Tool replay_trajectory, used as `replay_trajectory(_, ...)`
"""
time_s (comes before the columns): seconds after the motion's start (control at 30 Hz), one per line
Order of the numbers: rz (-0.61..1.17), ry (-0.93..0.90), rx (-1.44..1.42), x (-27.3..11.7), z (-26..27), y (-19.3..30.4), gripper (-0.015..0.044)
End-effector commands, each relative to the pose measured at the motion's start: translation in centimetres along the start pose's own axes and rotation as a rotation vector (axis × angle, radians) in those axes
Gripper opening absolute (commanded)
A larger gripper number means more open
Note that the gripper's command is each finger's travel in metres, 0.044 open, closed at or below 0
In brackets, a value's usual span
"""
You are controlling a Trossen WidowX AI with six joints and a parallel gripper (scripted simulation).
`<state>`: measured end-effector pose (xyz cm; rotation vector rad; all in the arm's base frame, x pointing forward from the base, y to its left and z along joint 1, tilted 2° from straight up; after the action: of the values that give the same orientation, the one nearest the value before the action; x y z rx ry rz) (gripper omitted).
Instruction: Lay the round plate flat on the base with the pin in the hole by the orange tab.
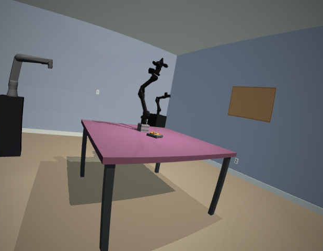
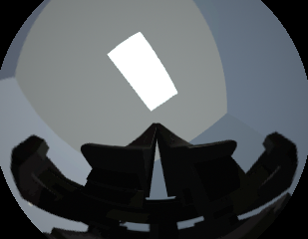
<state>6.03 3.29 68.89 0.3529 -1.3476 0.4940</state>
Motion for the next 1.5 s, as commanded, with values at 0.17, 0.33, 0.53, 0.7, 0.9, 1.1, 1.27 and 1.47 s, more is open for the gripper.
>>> replay_trajectory(0.17, -0.070, 0.397, -0.301, -2.2, -11.4, -3.6, 0.0000)
replay_trajectory(0.33, -0.061, 0.599, -0.468, -4.5, -16.3, -6.2, 0.0000)
replay_trajectory(0.53, -0.044, 0.872, -0.608, -8.4, -21.9, -9.2, 0.0000)
replay_trajectory(0.7, -0.015, 1.104, -0.700, -12.4, -25.8, -11.7, 0.0000)
replay_trajectory(0.9, 0.050, 1.391, -0.800, -18.2, -29.3, -14.6, 0.0000)
replay_trajectory(1.1, 0.149, 1.670, -0.864, -24.2, -31.6, -17.1, 0.0000)
replay_trajectory(1.27, 0.264, 1.943, -0.843, -30.5, -32.7, -19.0, 0.0000)
replay_trajectory(1.47, 0.429, 2.242, -0.748, -37.8, -32.5, -20.5, 0.0000)
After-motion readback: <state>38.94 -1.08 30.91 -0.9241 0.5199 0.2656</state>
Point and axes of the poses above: the point midway between the two fingers, 35 mm back from their tips, its own x axis out along the fingers, its own z axis across the jaws, y = z × x, the point moved 8 cm from there along -x, back along the fingers, and after that the axes turned 9 degrees about x, right-handed, at the moved point
